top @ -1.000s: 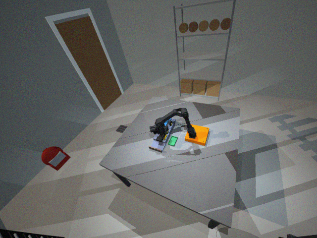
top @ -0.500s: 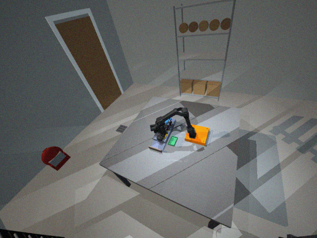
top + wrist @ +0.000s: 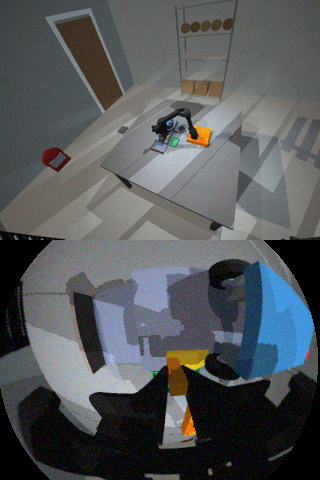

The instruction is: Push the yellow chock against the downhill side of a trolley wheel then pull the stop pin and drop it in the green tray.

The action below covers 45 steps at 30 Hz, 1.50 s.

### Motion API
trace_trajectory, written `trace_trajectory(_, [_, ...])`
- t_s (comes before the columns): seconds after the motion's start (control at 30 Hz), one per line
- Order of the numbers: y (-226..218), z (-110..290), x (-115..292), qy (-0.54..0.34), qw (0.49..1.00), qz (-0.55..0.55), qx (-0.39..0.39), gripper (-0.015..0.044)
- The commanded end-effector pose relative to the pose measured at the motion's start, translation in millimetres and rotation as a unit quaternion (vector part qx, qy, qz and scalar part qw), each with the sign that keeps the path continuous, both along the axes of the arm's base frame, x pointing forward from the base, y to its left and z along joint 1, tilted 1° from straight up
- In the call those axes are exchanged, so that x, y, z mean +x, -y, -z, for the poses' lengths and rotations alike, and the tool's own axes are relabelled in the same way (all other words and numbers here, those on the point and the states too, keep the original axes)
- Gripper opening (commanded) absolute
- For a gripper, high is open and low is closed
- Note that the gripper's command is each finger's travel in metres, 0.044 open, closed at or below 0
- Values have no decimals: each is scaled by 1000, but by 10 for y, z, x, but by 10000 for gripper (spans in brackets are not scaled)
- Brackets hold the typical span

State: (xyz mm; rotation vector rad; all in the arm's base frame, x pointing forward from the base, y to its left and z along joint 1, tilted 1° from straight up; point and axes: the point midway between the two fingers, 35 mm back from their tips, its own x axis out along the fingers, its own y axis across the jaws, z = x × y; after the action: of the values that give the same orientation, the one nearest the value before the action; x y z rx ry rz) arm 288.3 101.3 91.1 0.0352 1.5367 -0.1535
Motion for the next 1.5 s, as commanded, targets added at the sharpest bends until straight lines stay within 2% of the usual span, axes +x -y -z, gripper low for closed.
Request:
trace_trajectory(0.0, [-2,-1,2,0,1000,1,0,79])
trace_trajectory(0.13, [-2,-1,2,0,1000,1,0,184])
trace_trajectory(0.17, [-2,-1,2,0,1000,1,0,190])
trace_trajectory(0.97, [-54,-598,-19,1,1000,0,-2,190])
trace_trajectory(1.1, [-49,-519,-36,-3,1000,-1,-2,295])
trace_trajectory(1.23, [22,-634,96,40,999,29,16,190])
trace_trajectory(1.37, [200,-754,228,68,993,82,51,190])
trace_trajectory(1.47, [287,-764,247,67,996,46,41,190])
